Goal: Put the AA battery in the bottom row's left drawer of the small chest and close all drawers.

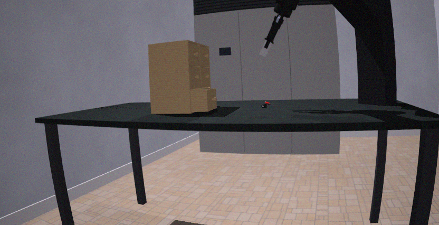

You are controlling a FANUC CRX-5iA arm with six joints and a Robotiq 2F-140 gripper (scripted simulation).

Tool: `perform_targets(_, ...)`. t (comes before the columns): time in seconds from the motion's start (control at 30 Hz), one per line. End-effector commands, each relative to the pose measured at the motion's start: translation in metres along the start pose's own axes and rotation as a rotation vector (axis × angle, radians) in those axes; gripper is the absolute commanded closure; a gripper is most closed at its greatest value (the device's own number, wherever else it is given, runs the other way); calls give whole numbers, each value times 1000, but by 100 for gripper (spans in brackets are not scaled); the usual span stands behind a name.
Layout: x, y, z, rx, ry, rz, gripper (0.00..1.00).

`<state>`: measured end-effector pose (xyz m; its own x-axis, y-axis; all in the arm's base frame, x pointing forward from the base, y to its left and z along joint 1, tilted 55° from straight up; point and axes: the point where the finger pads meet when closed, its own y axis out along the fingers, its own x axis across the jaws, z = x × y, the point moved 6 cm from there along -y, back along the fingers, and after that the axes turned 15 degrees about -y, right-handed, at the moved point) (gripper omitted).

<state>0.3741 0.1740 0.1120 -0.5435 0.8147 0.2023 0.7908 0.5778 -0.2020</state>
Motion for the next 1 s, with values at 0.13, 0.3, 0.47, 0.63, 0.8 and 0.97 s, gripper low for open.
perform_targets(0.13, 0, -6, -21, 311, 28, -103, 80)
perform_targets(0.3, -2, -4, -26, 392, 35, -133, 80)
perform_targets(0.47, -3, -2, -30, 465, 46, -150, 80)
perform_targets(0.63, -3, -2, -30, 465, 46, -150, 80)
perform_targets(0.8, -3, -2, -30, 465, 46, -150, 80)
perform_targets(0.97, -3, -2, -30, 465, 46, -150, 80)
